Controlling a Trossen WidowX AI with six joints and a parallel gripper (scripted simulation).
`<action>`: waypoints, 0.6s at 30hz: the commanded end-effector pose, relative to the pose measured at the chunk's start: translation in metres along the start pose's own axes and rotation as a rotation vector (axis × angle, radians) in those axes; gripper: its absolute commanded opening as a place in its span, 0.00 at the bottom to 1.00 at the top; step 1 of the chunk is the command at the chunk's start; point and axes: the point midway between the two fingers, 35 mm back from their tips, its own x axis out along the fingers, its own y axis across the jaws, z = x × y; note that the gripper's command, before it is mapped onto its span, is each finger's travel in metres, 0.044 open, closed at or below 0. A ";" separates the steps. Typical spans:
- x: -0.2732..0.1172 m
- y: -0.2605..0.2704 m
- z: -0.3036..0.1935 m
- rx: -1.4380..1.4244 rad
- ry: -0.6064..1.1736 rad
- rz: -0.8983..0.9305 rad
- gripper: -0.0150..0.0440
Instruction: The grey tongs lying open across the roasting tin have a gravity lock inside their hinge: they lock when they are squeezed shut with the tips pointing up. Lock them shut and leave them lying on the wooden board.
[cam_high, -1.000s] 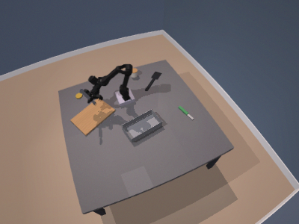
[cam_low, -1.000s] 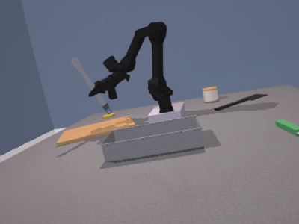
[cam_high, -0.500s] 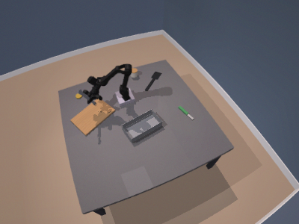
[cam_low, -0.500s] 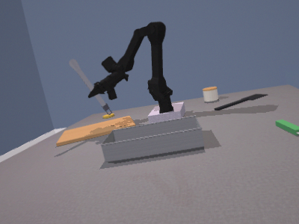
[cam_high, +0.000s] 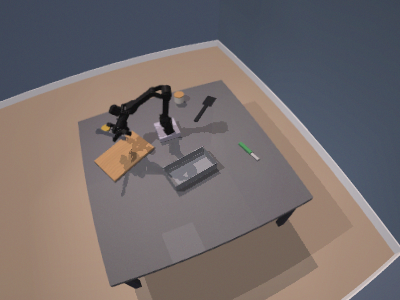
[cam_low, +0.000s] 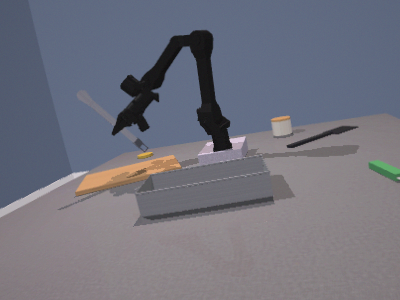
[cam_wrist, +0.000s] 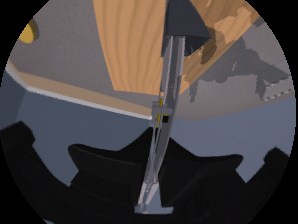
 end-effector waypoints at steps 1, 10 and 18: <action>0.004 0.003 -0.005 0.000 -0.051 0.010 0.00; 0.013 0.004 -0.008 0.017 -0.212 0.023 0.00; 0.016 0.002 -0.008 0.019 -0.364 0.031 0.00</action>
